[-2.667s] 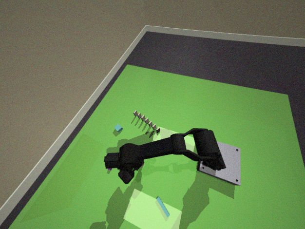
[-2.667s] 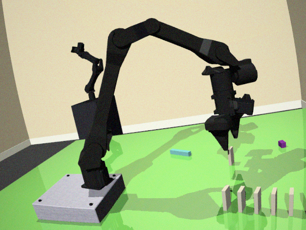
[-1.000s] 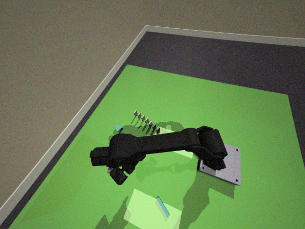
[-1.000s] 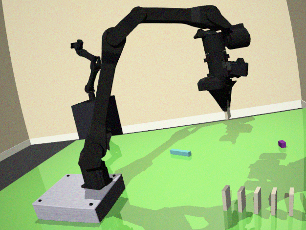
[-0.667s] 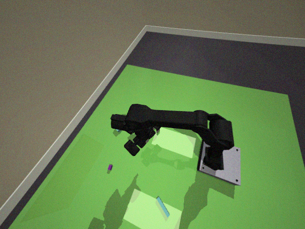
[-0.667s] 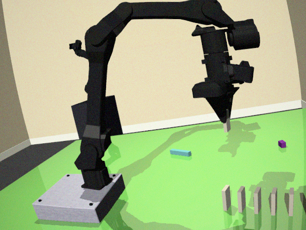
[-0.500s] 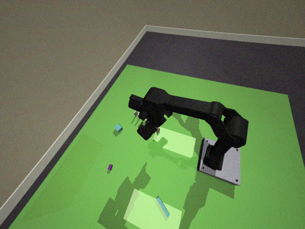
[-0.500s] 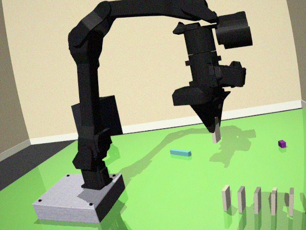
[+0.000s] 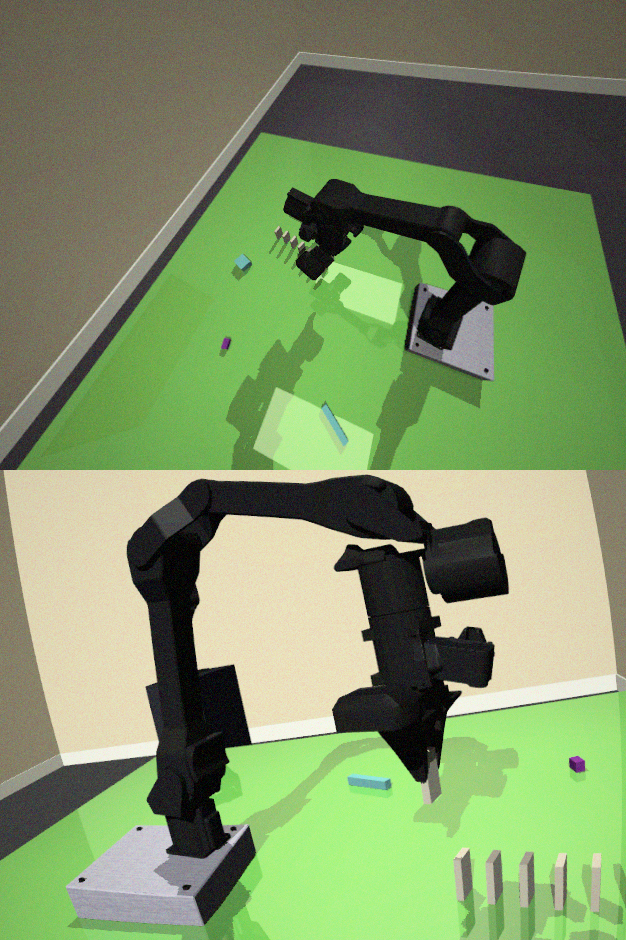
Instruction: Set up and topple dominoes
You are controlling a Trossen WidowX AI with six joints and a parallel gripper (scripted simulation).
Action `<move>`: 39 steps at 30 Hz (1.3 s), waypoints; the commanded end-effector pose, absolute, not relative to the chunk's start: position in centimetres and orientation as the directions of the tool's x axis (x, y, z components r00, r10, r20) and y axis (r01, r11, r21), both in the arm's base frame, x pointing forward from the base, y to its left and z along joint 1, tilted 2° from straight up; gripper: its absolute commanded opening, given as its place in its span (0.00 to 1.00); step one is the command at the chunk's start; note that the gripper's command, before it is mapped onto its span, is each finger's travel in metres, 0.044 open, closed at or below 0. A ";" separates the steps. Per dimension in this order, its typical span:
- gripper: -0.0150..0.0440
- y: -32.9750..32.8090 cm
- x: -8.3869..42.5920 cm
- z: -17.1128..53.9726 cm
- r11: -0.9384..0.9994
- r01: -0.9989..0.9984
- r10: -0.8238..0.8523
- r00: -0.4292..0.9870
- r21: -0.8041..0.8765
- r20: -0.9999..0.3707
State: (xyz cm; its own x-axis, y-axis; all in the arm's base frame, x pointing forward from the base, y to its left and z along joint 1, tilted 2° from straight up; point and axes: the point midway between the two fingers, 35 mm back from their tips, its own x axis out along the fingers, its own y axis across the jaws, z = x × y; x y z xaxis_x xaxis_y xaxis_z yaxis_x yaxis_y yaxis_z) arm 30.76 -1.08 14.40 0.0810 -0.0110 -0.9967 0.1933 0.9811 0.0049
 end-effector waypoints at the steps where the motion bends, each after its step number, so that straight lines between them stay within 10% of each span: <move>1: 0.44 -1.1 30.9 12.4 0.982 0.188 -0.008 0.067 0.005 -0.998; 31: 0.44 -1.1 30.7 3.9 0.982 0.188 -0.008 0.067 0.005 -0.998; 39: 0.79 -1.1 30.7 3.9 0.982 0.188 -0.008 0.067 0.005 -0.998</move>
State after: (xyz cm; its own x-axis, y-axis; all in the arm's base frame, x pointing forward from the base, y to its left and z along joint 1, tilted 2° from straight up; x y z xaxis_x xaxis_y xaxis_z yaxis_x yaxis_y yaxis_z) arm 30.67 -1.14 3.97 0.0665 -0.0103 -0.9977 0.1933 0.9811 0.0027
